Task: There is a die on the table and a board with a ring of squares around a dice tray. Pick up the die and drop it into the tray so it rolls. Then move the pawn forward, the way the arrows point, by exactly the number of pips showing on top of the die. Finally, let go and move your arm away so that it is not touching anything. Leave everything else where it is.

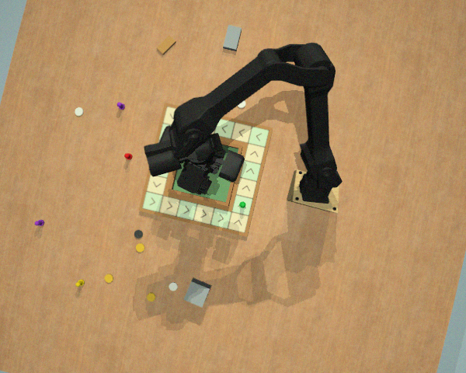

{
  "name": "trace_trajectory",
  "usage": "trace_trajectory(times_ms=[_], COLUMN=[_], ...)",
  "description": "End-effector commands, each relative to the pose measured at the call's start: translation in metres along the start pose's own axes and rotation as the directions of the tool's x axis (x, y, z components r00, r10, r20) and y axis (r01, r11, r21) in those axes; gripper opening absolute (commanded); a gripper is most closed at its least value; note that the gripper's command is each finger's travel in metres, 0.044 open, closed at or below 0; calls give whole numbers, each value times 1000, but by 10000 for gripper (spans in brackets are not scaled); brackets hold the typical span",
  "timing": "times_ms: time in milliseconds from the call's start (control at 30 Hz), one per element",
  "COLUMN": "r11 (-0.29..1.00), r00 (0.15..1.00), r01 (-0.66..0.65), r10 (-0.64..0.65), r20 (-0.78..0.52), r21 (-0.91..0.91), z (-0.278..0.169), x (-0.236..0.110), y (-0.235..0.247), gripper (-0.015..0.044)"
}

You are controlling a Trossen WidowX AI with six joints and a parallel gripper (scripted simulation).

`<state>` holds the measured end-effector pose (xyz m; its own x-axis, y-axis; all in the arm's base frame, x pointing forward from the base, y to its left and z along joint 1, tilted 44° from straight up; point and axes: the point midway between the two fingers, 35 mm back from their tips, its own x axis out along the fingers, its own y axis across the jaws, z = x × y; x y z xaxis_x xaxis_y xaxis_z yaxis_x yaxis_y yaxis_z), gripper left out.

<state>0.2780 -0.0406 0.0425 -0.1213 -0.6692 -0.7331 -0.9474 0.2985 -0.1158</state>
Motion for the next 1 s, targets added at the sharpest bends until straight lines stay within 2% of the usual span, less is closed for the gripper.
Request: trace_trajectory(times_ms=[0,300,600,967], r11=[989,985,977,977], r00=[1000,1000,953,797], r01=[-12,-22,-111,-88], r10=[11,24,157,186], r20=[-11,6,259,575], r21=[-147,-169,-184,-195], z=[19,22,23,25], x=[8,10,19,21], y=[10,11,19,20], gripper=[0,0,0,0])
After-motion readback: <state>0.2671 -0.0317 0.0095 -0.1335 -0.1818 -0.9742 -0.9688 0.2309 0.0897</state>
